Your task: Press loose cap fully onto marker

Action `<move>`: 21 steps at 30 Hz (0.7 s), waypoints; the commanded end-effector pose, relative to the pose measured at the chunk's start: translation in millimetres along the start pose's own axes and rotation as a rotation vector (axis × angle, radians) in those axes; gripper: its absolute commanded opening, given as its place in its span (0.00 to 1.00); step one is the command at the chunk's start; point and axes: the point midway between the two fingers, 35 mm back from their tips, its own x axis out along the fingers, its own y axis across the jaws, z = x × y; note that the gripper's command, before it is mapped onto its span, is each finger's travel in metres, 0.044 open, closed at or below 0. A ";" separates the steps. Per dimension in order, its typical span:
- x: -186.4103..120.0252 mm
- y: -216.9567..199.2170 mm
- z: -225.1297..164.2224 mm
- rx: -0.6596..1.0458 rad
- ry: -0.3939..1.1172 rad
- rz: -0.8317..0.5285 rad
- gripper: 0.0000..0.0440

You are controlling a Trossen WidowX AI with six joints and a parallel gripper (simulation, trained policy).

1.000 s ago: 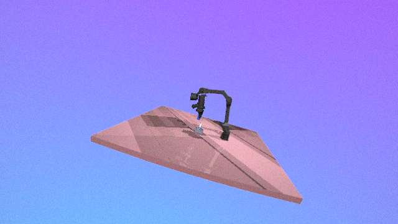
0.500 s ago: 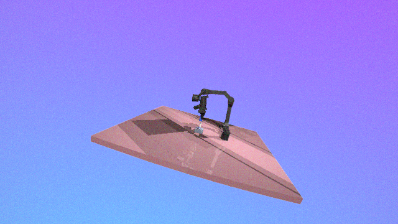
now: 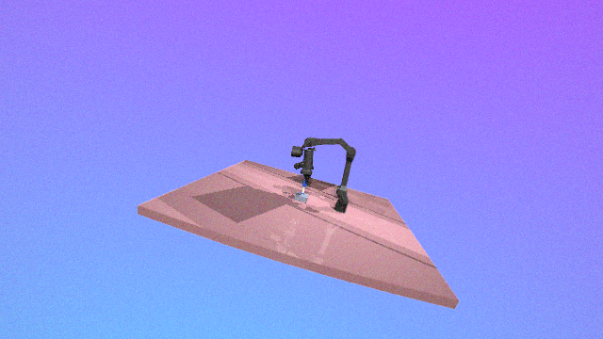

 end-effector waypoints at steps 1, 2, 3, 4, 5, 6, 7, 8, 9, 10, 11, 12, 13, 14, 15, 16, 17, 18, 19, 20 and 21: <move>9.7 -0.4 -1.6 -0.006 0.015 0.003 0.00; 12.3 -0.3 -1.7 -0.008 0.019 0.005 0.00; 14.8 -0.3 -1.6 -0.010 0.021 0.006 0.00; 17.4 -0.2 -1.5 -0.013 0.023 0.008 0.00; 19.8 -0.2 -1.4 -0.015 0.025 0.010 0.00; 22.6 -0.1 -1.6 -0.017 0.029 0.012 0.00; 25.4 -0.2 -1.6 -0.020 0.031 0.013 0.00; 28.2 -0.2 -1.5 -0.023 0.034 0.015 0.00; 31.0 -0.2 -1.4 -0.026 0.036 0.016 0.00; 33.9 -0.3 -1.3 -0.029 0.037 0.018 0.00; 36.7 -0.4 -1.2 -0.032 0.039 0.018 0.00; 39.4 -0.5 -1.1 -0.035 0.040 0.019 0.00; 42.1 -0.7 -1.0 -0.038 0.041 0.020 0.00; 44.7 -0.9 -0.9 -0.042 0.042 0.020 0.00; 47.1 -1.1 -0.8 -0.045 0.042 0.020 0.00; 49.4 -1.3 -0.7 -0.049 0.042 0.019 0.00; 51.2 -1.4 -0.5 -0.052 0.041 0.019 0.00; 53.3 -1.9 -0.5 -0.054 0.043 0.016 0.06; 55.4 -2.5 -0.7 -0.054 0.046 0.013 0.12; 57.3 -2.7 -0.8 -0.058 0.046 0.013 0.12; 58.9 -2.3 -4.2 -0.060 0.059 0.017 0.13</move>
